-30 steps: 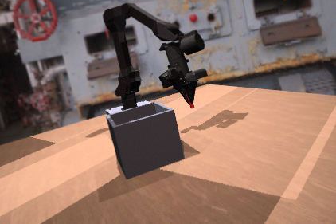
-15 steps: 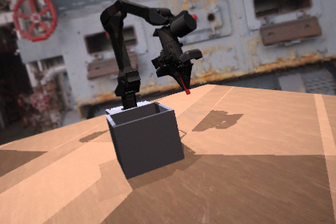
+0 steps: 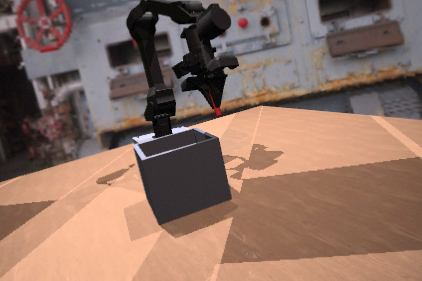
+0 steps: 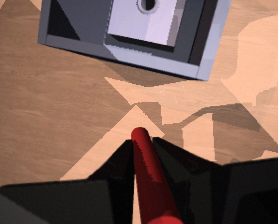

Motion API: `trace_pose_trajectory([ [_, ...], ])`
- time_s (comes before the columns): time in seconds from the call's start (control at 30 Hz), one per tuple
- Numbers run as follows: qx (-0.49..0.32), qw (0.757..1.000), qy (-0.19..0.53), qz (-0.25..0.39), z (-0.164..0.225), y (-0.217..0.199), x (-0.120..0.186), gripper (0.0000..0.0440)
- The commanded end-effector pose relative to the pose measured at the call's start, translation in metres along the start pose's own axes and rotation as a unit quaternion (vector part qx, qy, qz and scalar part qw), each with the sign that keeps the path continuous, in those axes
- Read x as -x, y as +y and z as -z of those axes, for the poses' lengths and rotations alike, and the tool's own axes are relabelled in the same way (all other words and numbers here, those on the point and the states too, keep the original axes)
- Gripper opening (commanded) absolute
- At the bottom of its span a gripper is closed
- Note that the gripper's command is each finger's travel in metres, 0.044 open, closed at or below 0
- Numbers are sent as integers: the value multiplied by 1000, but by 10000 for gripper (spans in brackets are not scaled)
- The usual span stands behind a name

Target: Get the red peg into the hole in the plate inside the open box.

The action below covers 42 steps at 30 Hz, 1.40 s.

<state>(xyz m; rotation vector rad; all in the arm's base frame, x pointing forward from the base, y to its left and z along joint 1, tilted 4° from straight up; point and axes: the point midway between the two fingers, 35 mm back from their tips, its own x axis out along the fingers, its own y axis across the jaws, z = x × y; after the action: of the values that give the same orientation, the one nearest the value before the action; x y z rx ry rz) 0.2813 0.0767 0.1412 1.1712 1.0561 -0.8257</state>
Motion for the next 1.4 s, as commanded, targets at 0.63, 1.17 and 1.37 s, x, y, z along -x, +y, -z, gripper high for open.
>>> trace_pose_trajectory([
  [0.63, -14, 998, -30, 48, -66, -5, -9, 0],
  [1.17, -15, 996, -27, 78, -97, -9, -30, 0],
  [1.37, -16, 996, -22, 87, -105, -13, -45, 0],
])
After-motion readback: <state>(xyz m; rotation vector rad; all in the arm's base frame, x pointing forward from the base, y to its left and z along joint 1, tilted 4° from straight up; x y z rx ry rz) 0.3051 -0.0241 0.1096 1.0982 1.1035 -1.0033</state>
